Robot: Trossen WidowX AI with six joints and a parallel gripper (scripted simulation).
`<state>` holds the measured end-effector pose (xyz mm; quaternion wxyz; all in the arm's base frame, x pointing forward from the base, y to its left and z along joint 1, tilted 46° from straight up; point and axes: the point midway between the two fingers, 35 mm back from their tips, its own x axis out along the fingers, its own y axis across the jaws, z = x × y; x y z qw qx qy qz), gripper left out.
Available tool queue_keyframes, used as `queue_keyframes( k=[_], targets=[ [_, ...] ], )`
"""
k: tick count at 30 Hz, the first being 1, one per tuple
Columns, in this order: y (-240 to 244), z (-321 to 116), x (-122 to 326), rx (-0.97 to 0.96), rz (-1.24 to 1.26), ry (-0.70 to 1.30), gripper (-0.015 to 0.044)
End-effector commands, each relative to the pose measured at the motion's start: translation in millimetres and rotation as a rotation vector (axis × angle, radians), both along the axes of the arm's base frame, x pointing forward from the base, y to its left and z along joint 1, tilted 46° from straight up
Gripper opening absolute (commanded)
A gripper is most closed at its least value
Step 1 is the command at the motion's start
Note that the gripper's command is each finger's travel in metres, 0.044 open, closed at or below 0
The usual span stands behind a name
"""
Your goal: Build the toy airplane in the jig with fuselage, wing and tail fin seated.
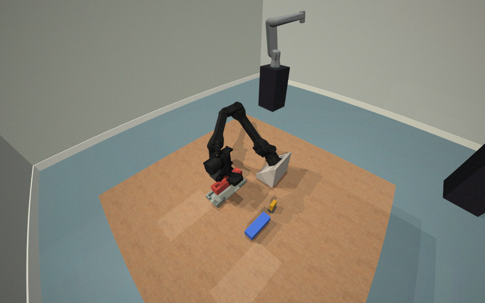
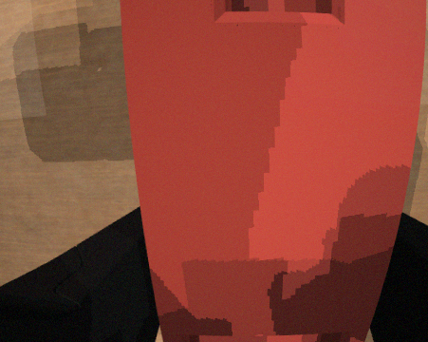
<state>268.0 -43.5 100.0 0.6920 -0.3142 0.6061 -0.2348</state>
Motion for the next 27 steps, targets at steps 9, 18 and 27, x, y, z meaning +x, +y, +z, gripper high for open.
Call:
queue_keyframes(
  k=[9, 18, 27],
  targets=[
    [0, 4, 1, -0.002, 0.005, -0.005, 0.0195],
    [-10, -6, 4, -0.001, 0.005, -0.005, 0.0195],
    [-20, -16, 6, -0.002, 0.005, -0.005, 0.0195]
  ],
)
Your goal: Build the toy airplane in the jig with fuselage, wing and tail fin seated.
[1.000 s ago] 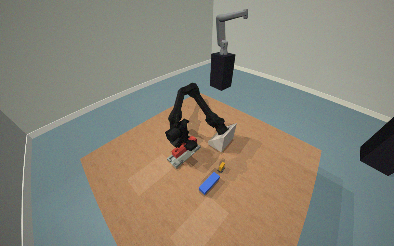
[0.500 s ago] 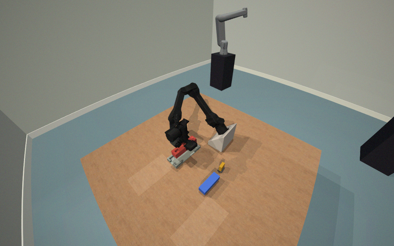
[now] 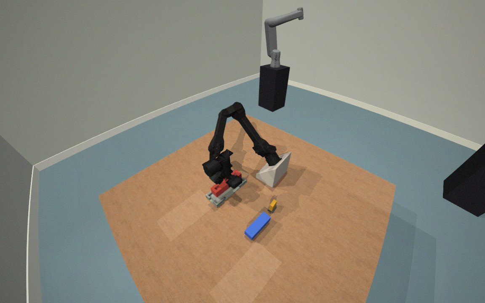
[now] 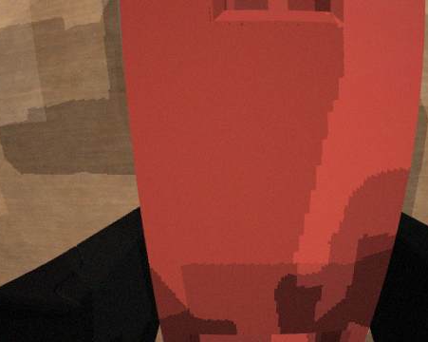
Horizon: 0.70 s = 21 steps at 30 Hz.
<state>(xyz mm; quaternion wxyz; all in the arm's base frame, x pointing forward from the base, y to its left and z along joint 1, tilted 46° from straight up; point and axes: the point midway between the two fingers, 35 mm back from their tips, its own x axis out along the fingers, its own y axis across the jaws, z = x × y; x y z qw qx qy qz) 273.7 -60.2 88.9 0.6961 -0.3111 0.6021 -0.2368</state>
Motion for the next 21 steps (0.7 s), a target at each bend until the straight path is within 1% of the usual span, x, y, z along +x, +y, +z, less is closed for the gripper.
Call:
queue_keyframes(
  k=[1, 16, 21],
  targets=[
    [-4.4, -5.6, 0.5, -0.004, 0.007, 0.008, 0.0195],
    [-12.0, -12.2, 1.7, -0.006, 0.007, 0.007, 0.0195],
    [-12.0, -11.2, 1.4, -0.004, 0.001, 0.002, 0.0161]
  ],
)
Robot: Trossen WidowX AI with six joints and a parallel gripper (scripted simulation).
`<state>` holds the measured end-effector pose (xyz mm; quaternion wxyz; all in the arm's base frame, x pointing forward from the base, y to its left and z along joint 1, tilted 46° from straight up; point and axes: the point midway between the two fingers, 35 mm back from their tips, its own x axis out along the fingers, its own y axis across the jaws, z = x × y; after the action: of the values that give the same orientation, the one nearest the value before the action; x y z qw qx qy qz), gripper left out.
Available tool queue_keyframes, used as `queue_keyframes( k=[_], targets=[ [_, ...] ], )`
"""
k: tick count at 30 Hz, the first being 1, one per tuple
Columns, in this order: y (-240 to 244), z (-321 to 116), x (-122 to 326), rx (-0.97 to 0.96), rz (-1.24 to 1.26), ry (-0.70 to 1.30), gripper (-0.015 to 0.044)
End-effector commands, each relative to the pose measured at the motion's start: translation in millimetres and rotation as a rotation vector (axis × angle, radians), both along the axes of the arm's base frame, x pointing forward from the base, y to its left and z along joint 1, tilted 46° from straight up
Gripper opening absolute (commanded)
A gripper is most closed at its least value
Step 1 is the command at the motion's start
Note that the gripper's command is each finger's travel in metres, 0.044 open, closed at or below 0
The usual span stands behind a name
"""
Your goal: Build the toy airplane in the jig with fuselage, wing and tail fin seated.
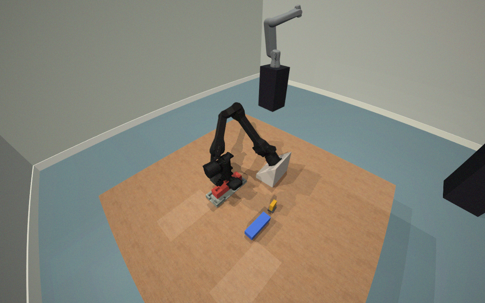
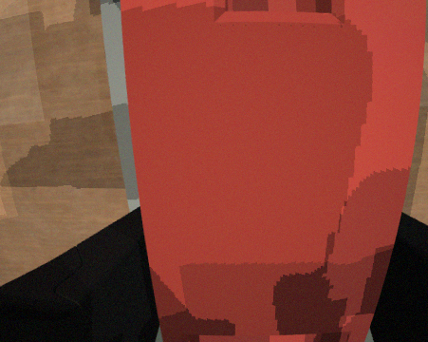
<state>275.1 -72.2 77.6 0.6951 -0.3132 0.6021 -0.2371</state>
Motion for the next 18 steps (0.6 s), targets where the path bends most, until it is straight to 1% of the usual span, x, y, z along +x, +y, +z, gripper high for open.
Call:
queue_keyframes(
  k=[1, 5, 18],
  targets=[
    [0.1, 0.1, 0.0, 0.0, 0.0, 0.0, 0.0135],
    [0.1, 0.1, 0.0, 0.0, 0.0, 0.0, 0.003],
    [0.1, 0.1, 0.0, 0.0, 0.0, 0.0, 0.0371]
  ],
)
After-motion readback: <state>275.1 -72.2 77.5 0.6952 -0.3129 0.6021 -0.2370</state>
